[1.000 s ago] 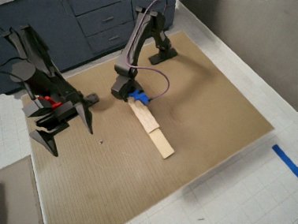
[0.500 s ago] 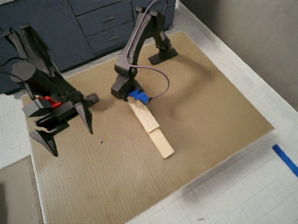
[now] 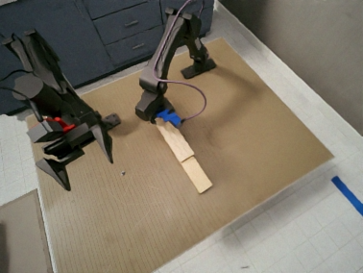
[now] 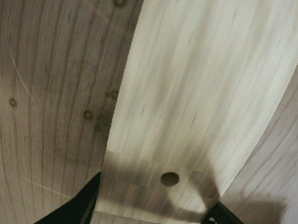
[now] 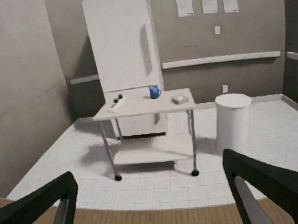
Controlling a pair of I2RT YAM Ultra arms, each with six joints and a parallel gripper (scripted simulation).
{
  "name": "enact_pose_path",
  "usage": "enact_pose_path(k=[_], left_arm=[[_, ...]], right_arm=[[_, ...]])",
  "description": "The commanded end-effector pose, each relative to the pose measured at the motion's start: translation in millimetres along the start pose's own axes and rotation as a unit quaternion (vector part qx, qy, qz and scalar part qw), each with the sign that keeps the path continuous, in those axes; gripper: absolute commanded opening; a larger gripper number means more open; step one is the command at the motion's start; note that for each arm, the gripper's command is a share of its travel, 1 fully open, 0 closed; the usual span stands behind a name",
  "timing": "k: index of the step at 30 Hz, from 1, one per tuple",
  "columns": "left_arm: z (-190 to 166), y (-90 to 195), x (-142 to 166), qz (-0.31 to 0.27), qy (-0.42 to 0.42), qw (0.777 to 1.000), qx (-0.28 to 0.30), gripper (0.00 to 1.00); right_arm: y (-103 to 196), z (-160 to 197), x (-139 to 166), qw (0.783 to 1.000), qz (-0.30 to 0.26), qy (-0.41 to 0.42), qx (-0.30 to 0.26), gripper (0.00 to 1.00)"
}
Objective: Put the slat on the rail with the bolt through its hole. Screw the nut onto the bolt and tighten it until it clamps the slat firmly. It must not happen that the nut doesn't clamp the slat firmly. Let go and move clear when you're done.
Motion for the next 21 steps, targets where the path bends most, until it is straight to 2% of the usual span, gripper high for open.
enact_pose_path(k=[1, 21], left_arm=[[-2, 6, -3, -0.006, 0.001, 1.000, 0.009, 0.72], [-2, -5, -3, -0.006, 0.001, 1.000, 0.009, 0.72]], right_arm=[[0, -2, -2, 1.000, -0.002, 0.003, 0.005, 1.00], [0, -2, -2, 1.000, -0.002, 0.003, 0.005, 1.00]])
Point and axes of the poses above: on each arm, the point where the finger pads meet when closed, its own y axis back along the fingers, its own z axis across the jaws, x = y × z, the point moved 2 cm from there along y, back along the fingers, and after that the axes turned 14 degrees about y, right-handed, at the moved point
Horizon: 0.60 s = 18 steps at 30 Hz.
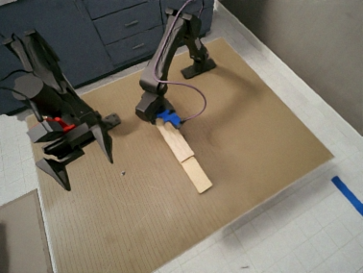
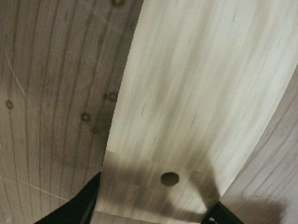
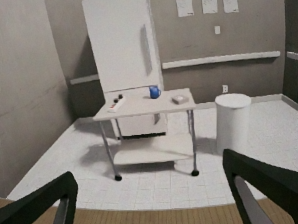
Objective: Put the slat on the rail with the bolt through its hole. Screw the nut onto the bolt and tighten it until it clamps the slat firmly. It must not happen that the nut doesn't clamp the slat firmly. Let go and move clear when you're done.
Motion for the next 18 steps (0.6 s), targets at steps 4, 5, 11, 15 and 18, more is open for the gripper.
enact_pose_path(k=[4, 5, 11, 15, 18], left_arm=[[-1, -4, -3, -0.006, 0.001, 1.000, 0.006, 0.72], [-1, -5, -3, -0.006, 0.001, 1.000, 0.006, 0.72], [-1, -9, -3, -0.006, 0.001, 1.000, 0.006, 0.72], [-1, -10, -3, -0.006, 0.001, 1.000, 0.006, 0.72], [-1, -12, -3, -0.006, 0.001, 1.000, 0.006, 0.72]], right_arm=[[0, -2, -2, 1.000, -0.002, 0.003, 0.005, 1.00], [0, -2, -2, 1.000, -0.002, 0.003, 0.005, 1.00], [0, -2, -2, 1.000, -0.002, 0.003, 0.005, 1.00], [0, -2, -2, 1.000, -0.002, 0.003, 0.005, 1.00], [0, -2, -2, 1.000, -0.002, 0.003, 0.005, 1.00]])
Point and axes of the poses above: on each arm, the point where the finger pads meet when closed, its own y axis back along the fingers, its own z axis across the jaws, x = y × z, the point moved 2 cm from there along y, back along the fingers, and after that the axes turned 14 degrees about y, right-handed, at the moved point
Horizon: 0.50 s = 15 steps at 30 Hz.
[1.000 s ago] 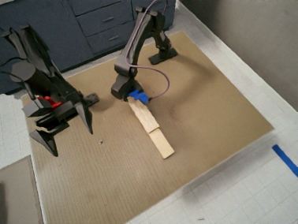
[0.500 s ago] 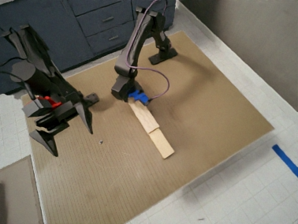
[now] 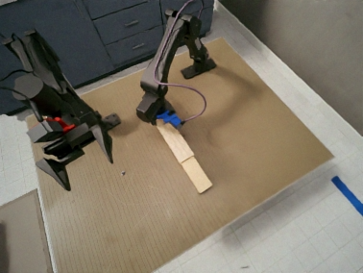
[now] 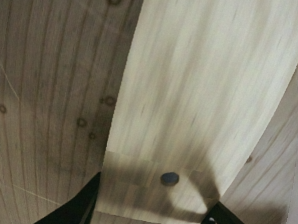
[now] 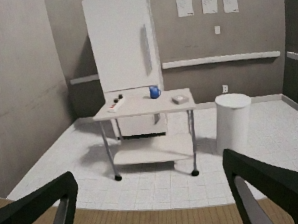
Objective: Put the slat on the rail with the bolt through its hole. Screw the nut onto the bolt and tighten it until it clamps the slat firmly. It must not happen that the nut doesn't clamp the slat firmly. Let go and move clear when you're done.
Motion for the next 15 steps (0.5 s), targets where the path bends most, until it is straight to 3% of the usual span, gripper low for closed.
enact_pose_path(k=[1, 15], left_arm=[[-0.8, -4.7, -3.3, -0.005, 0.001, 1.000, 0.003, 0.72], [0.4, -12.4, -4.6, -0.004, 0.001, 1.000, 0.000, 0.72]], right_arm=[[0.3, -2.2, -2.3, 1.000, -0.002, 0.003, 0.005, 1.00], [0.3, -2.2, -2.3, 1.000, -0.002, 0.003, 0.005, 1.00]])
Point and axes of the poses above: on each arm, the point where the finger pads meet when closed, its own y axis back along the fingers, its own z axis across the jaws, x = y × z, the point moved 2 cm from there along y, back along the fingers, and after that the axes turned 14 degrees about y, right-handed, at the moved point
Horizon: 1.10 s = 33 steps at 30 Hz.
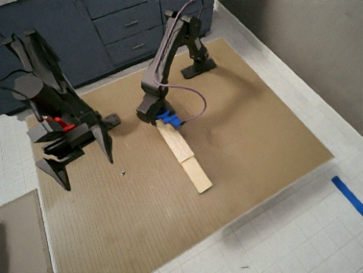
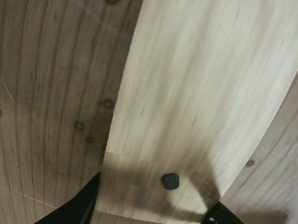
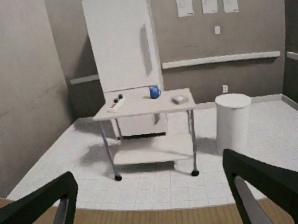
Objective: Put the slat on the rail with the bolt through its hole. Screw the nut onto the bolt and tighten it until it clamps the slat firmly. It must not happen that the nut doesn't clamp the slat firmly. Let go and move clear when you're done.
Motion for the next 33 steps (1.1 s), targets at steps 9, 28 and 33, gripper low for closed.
enact_pose_path(k=[9, 28, 33], left_arm=[[1, -9, -5, -0.003, 0.001, 1.000, -0.003, 0.72], [-1, 13, -4, -0.004, 0.000, 1.000, 0.001, 0.72], [-1, 17, -4, -0.004, 0.000, 1.000, 0.001, 0.72]], right_arm=[[0, -2, -2, 1.000, -0.002, 0.003, 0.005, 1.00], [0, -2, -2, 1.000, -0.002, 0.003, 0.005, 1.00], [0, -2, -2, 1.000, -0.002, 0.003, 0.005, 1.00]])
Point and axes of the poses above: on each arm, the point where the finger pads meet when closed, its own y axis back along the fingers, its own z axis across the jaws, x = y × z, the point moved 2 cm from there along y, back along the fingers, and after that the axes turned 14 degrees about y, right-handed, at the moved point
